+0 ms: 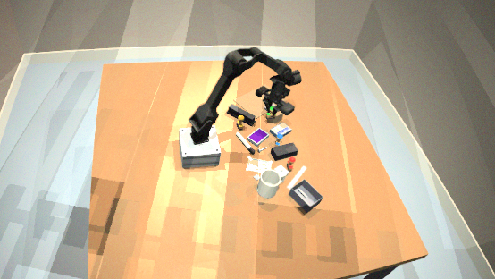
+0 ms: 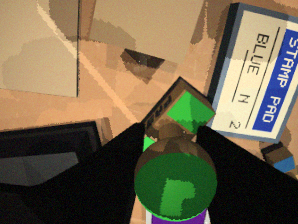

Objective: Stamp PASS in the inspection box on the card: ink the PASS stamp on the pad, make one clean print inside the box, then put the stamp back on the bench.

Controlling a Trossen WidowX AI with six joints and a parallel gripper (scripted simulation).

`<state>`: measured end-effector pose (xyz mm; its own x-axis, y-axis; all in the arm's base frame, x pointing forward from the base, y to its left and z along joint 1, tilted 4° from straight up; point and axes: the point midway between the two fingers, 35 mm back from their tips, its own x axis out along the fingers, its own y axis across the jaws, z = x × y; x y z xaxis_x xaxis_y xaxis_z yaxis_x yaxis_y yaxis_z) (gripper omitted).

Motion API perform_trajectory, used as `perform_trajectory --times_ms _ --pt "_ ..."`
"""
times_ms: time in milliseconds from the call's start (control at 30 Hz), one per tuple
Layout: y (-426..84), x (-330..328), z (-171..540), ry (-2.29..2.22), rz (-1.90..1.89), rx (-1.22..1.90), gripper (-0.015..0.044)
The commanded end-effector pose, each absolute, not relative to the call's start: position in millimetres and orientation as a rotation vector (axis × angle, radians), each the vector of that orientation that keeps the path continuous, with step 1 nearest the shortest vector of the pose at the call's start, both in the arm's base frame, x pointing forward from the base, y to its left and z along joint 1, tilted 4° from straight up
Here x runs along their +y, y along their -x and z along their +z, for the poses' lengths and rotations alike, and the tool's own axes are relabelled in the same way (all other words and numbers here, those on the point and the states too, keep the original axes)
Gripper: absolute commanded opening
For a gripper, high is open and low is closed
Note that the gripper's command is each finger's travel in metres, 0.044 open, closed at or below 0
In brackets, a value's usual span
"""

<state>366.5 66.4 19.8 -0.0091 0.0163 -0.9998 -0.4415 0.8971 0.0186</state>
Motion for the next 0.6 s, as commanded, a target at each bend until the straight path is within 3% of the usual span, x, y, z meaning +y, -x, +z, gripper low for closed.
perform_trajectory --times_ms 0,567 --pt "-364.9 66.6 10.2 0.339 0.372 1.557 0.0000" --pt "-363.4 66.9 -17.6 0.339 0.372 1.557 0.0000"
